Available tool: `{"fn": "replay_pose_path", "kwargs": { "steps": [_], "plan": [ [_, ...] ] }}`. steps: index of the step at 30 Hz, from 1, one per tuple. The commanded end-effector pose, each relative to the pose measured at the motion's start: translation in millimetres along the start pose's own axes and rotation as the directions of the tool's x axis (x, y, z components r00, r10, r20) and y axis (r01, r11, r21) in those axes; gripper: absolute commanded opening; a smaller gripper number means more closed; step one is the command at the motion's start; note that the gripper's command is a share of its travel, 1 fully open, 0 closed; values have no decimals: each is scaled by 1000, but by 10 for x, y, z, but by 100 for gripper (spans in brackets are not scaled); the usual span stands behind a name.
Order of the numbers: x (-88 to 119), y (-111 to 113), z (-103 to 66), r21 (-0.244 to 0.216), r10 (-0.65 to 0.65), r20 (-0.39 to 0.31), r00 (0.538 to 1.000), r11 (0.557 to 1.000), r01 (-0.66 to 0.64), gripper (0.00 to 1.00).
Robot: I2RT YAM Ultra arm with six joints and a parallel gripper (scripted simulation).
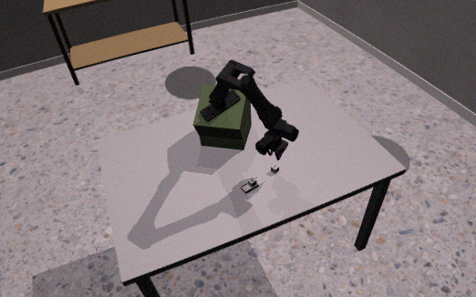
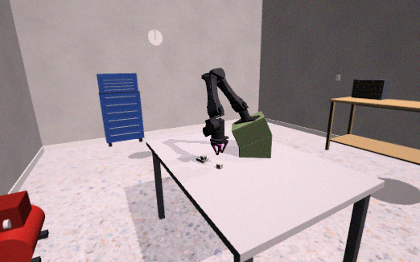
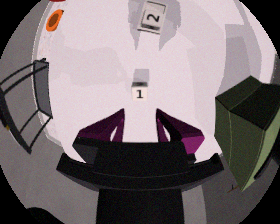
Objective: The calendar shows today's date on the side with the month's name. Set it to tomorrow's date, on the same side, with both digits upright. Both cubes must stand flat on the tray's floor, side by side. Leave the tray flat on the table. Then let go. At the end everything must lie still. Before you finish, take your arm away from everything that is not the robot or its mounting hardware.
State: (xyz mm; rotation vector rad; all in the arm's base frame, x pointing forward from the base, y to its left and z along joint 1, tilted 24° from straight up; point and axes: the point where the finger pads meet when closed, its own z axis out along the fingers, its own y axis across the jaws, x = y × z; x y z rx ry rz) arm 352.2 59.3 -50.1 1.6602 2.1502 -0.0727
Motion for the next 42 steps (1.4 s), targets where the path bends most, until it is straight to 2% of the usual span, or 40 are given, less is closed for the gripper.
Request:
{"fn": "replay_pose_path", "kwargs": {
  "steps": [1, 16, 42],
  "plan": [
    [9, 16, -27, -8, -2, -1, 1000, 1000, 2, 45],
    [10, 19, 40, -9, -3, -1, 1000, 1000, 3, 45],
    [13, 36, 390, -9, -4, -1, 1000, 1000, 4, 45]
  ]
}}
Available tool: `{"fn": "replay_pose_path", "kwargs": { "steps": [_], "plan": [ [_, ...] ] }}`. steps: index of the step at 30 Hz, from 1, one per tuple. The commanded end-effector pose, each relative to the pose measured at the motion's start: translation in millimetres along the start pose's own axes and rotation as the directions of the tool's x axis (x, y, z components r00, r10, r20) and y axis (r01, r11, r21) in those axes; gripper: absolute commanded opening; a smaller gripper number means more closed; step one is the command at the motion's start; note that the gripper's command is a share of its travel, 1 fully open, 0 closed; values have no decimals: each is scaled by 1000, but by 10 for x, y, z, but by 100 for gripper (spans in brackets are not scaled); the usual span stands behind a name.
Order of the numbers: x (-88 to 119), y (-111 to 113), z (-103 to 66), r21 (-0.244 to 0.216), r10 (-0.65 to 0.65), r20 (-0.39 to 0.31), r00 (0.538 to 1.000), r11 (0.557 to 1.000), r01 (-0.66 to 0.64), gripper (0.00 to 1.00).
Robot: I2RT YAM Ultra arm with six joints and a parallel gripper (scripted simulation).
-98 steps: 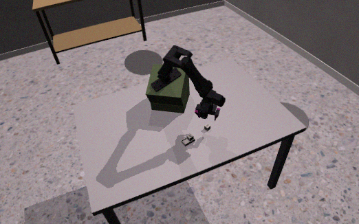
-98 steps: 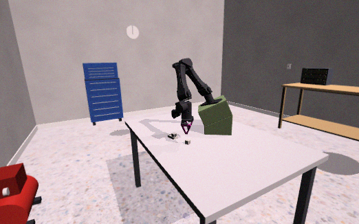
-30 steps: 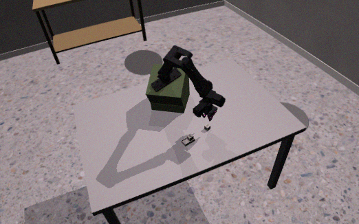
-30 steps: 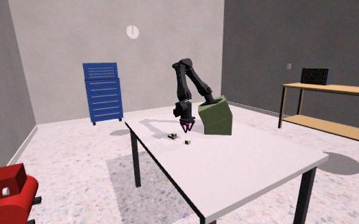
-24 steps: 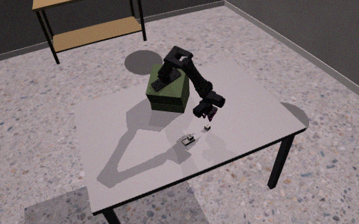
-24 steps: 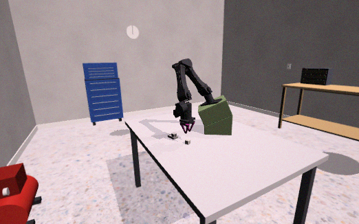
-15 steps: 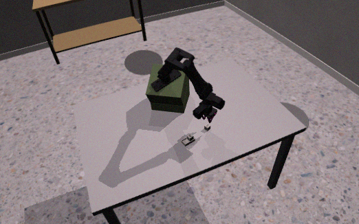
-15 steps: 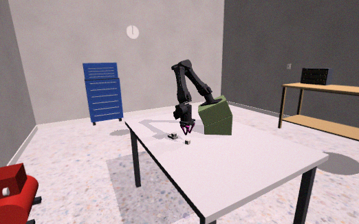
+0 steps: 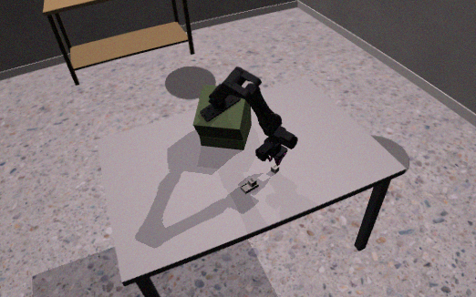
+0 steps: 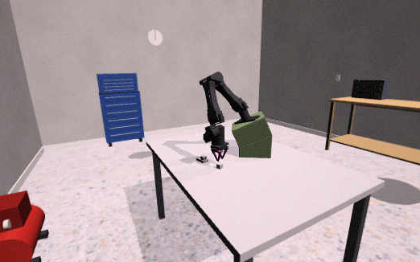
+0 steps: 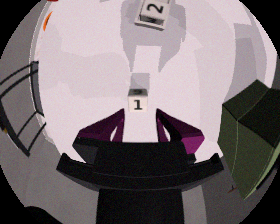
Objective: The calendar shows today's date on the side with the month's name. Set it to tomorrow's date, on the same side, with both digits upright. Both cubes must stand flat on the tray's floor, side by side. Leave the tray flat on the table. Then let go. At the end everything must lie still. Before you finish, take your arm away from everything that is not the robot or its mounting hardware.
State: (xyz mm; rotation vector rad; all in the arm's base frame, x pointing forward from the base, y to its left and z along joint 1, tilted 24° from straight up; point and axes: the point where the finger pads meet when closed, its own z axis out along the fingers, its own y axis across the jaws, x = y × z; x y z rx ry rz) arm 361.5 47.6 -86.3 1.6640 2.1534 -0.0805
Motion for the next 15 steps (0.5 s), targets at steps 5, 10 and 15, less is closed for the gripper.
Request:
{"fn": "replay_pose_path", "kwargs": {
  "steps": [5, 10, 15],
  "plan": [
    [9, 62, 52, -16, -3, 0, 1000, 1000, 3, 45],
    [9, 63, 75, -16, -3, 0, 1000, 1000, 3, 45],
    [10, 64, 98, -16, -3, 0, 1000, 1000, 3, 45]
  ]
}}
